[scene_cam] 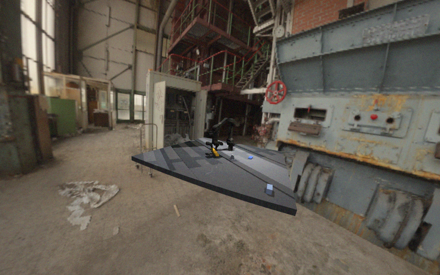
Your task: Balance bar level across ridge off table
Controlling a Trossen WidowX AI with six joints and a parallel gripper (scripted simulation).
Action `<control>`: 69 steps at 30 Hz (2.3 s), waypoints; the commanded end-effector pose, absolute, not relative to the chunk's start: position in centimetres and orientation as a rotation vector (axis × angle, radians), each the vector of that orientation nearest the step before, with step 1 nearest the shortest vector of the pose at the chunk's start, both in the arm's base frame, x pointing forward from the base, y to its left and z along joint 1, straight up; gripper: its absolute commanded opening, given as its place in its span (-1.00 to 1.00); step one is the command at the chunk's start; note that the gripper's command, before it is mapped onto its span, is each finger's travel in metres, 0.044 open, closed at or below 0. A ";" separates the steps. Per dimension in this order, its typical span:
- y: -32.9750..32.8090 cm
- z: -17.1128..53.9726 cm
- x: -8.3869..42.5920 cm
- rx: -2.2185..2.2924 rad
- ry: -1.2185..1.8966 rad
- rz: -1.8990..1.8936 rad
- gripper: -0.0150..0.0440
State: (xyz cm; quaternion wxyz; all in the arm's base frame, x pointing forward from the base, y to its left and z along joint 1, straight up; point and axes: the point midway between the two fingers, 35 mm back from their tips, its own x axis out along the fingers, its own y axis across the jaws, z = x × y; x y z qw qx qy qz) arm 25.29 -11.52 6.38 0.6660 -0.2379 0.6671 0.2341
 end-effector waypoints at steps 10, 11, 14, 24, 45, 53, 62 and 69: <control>-11.6 10.3 25.6 -0.547 1.490 0.520 -0.49; -11.6 10.6 25.6 -0.547 1.490 0.520 -0.49; -11.6 11.4 25.6 -0.547 1.489 0.521 -0.49; -11.4 14.0 25.2 -0.547 1.488 0.522 -0.49; -6.5 14.5 27.8 -0.285 1.532 0.271 -0.49; -3.7 14.5 28.8 -0.154 1.543 0.146 -0.49; -0.5 14.5 29.5 -0.011 1.548 0.010 -0.49; 2.1 14.6 29.8 0.095 1.546 -0.090 -0.49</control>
